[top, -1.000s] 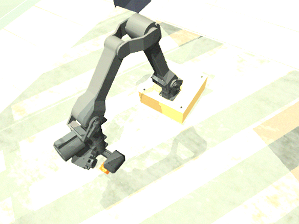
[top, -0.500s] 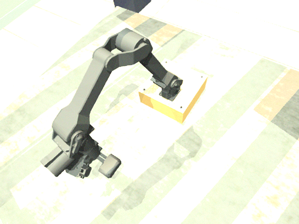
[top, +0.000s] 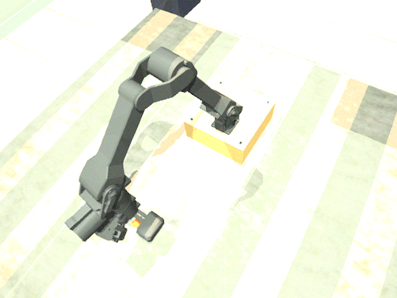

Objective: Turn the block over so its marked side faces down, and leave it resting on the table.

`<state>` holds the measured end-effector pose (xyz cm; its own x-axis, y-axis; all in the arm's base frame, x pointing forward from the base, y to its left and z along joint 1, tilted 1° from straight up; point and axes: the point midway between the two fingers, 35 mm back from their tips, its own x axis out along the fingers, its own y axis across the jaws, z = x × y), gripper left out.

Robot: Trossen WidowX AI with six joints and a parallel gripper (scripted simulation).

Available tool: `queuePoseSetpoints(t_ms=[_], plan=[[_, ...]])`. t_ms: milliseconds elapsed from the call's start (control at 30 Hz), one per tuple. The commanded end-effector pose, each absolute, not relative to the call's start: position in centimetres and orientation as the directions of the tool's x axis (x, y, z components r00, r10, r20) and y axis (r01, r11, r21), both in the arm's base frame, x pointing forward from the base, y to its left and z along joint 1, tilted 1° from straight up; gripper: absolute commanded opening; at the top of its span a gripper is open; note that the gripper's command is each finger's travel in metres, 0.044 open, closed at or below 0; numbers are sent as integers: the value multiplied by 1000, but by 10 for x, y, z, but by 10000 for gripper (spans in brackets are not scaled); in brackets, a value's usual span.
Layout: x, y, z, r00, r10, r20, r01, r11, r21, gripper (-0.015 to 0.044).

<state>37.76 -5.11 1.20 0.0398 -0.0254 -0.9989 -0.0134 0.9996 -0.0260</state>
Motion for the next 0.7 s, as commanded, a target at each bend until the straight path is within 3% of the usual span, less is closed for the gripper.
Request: queuePoseSetpoints(t_ms=[0, 667], plan=[[377, -52, 5, 34, -30, -999, -9, 999, -31, 440], [378, -53, -27, 34, -31, -999, -9, 999, -31, 440]])
